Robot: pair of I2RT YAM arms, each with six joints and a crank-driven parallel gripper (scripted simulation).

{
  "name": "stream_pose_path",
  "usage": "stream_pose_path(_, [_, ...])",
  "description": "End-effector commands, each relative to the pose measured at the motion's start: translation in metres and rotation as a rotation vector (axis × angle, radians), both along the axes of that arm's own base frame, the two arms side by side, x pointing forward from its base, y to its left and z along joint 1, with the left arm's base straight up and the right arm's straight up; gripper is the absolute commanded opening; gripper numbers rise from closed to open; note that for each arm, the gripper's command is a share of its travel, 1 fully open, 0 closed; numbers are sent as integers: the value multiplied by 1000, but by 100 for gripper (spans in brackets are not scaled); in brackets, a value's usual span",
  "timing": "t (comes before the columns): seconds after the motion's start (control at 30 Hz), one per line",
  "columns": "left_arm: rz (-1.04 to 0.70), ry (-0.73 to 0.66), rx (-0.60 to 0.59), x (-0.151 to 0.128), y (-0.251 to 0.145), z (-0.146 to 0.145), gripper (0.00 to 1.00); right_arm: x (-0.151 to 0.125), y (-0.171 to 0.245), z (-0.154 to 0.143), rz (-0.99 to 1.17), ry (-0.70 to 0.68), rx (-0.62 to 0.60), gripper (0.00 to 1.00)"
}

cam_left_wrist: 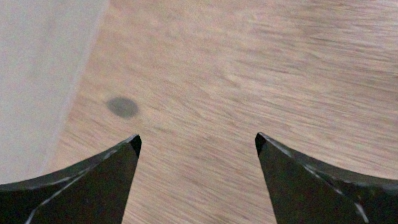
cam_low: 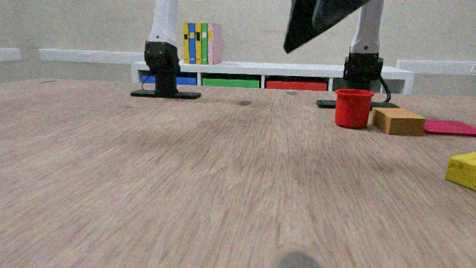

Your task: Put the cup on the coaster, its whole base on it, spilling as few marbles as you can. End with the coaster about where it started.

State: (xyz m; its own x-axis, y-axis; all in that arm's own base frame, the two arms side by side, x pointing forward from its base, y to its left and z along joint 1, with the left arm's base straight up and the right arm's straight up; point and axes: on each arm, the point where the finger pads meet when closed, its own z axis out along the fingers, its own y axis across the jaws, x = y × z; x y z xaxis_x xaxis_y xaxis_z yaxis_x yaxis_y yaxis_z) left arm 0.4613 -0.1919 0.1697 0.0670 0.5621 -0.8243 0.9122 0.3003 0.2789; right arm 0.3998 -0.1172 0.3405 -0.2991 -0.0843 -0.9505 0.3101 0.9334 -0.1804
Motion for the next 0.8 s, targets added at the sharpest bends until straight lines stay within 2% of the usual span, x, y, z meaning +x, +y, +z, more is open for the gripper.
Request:
stream_pose_path(0.0, [156,154,17,-20,21,-5,100,12,58,9,244,-53,11,100])
stream_pose_path(0.13, [302,322,40,-43,38,-21,100,13,134,-3,517,-48,40,100])
stream_pose_path(0.2, [302,322,40,-43,38,-21,100,13,134,-3,517,-48,40,100])
stream_pose_path(0.27, [383,407,54,-56,47,-29,100,10,167,-11,642,-38,57,100])
stream_pose_path(0.37, [521,538,80,-80,62,-41,100,-10,227,-17,859,-39,78,100])
stream_pose_path(0.5, [688,677,114,-108,80,-52,100,-36,282,-28,1076,-26,105,100])
stream_pose_path(0.7, [947,850,172,-152,105,-63,100,-88,345,-37,1373,-19,142,100])
stream_pose_path(0.77, [947,850,172,-152,105,-63,100,-88,345,-37,1373,-19,142,100])
